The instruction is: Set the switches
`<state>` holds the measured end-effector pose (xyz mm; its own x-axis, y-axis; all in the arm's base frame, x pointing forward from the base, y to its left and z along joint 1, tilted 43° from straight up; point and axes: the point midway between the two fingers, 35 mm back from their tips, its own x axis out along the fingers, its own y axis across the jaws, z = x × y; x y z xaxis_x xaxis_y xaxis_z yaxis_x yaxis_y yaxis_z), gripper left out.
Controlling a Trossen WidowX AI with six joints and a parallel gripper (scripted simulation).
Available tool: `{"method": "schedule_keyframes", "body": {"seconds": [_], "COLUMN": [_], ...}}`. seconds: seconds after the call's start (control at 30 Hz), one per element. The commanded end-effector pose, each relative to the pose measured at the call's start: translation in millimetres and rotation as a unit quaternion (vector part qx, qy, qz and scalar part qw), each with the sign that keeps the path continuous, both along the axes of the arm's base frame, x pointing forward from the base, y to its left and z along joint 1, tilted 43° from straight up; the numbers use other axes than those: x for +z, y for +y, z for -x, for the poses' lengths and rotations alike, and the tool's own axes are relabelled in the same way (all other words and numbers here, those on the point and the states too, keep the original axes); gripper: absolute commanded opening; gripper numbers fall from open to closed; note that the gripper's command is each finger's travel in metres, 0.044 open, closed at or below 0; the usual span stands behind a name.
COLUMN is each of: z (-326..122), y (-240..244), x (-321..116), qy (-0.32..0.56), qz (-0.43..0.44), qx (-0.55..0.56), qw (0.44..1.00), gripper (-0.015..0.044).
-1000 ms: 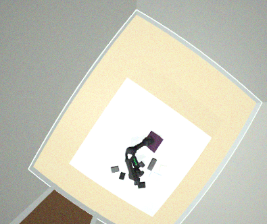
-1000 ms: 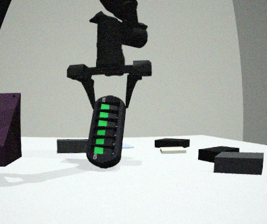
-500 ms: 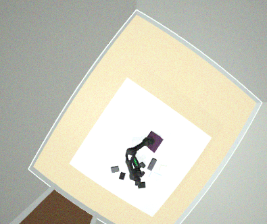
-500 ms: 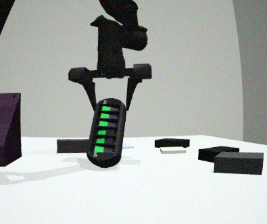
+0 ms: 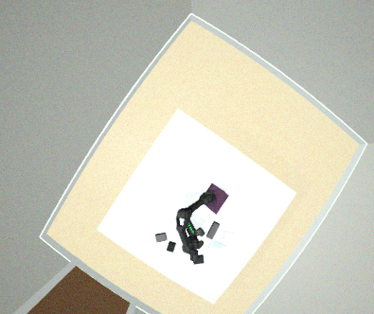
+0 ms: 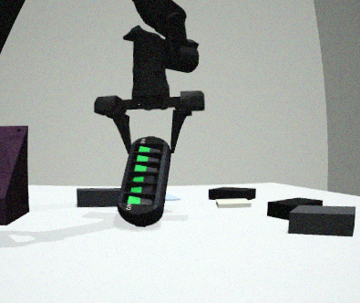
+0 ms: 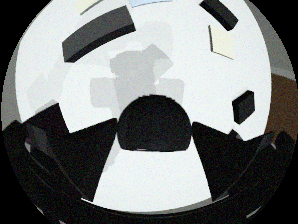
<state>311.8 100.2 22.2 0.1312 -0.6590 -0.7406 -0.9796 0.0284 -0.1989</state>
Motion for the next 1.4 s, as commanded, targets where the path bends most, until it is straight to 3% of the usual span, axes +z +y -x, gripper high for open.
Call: {"method": "schedule_keyframes", "body": {"seconds": [0.0, 1.37], "z": [-0.3, -6.2], "y": [-7.0, -5.0], "x": [-8.2, -38.8], "qy": [0.008, 0.008], "qz": [0.008, 0.008], "qx": [-0.010, -0.010], "qw": [1.000, 1.000], "gripper": [0.0338, 0.0338]}}
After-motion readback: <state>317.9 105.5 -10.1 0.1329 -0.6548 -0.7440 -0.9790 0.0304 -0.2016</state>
